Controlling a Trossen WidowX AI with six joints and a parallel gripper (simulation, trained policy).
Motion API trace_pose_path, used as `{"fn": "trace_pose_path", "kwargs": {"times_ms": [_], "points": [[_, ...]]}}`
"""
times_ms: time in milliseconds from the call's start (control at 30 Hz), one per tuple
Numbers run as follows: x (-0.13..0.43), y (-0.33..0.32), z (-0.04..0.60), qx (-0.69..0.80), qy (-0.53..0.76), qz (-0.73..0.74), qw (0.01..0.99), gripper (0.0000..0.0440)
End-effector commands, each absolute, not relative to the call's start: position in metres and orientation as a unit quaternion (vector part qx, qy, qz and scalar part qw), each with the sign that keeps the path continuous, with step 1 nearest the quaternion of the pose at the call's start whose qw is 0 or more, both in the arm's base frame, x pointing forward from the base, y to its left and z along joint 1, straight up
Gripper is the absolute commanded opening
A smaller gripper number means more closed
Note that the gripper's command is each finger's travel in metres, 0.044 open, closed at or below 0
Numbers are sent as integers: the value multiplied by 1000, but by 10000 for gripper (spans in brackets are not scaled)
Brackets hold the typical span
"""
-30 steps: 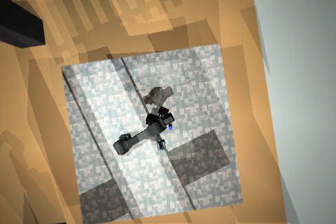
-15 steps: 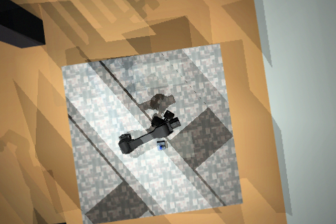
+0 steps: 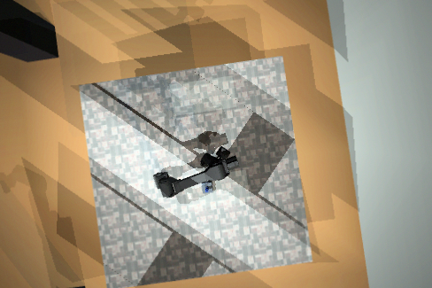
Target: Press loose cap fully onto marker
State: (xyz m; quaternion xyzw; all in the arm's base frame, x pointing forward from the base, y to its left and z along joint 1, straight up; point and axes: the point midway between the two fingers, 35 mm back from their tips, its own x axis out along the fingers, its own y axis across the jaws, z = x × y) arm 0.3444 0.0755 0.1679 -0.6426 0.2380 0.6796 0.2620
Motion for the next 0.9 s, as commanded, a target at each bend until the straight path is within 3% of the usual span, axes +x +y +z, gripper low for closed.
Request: {"fn": "trace_pose_path", "kwargs": {"times_ms": [0,867], "points": [[351,67,161,-638,246,682,260,317],[369,41,102,-612,255,712,231,293]]}}
